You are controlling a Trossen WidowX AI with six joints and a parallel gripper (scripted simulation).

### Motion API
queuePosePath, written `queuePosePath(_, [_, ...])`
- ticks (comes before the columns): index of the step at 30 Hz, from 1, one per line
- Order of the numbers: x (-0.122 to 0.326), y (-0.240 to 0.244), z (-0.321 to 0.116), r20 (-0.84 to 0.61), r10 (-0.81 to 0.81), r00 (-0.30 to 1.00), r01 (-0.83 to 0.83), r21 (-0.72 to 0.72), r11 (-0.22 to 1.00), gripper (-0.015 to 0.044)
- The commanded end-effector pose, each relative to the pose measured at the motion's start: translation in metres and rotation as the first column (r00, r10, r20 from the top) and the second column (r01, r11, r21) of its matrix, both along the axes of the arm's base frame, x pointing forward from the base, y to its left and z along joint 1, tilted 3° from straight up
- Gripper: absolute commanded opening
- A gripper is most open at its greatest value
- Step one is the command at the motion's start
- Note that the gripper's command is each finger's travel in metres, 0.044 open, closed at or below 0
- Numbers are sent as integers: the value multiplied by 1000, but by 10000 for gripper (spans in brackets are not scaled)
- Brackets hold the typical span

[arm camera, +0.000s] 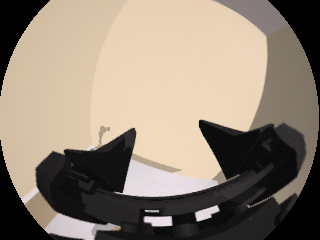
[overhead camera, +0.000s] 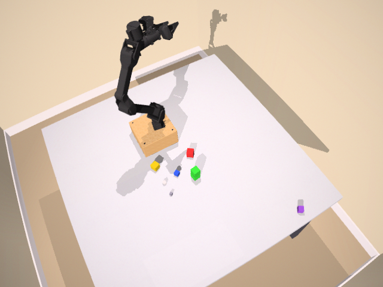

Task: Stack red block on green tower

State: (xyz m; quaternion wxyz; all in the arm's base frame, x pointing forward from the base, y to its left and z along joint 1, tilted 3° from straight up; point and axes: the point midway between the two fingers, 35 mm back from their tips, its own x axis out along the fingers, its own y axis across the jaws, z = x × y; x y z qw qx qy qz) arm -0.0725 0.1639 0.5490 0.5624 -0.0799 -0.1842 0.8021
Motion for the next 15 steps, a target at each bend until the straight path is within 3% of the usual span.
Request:
queuePosePath(1, [-3,29,-24,-13,-71,997,70,-97,993,440])
queuePosePath(10, [16,92,-89,-63,-283,957,247,-337,909,440])
queuePosePath(15, [32,109,-109,-56,-354,934,306,-389,869,440])
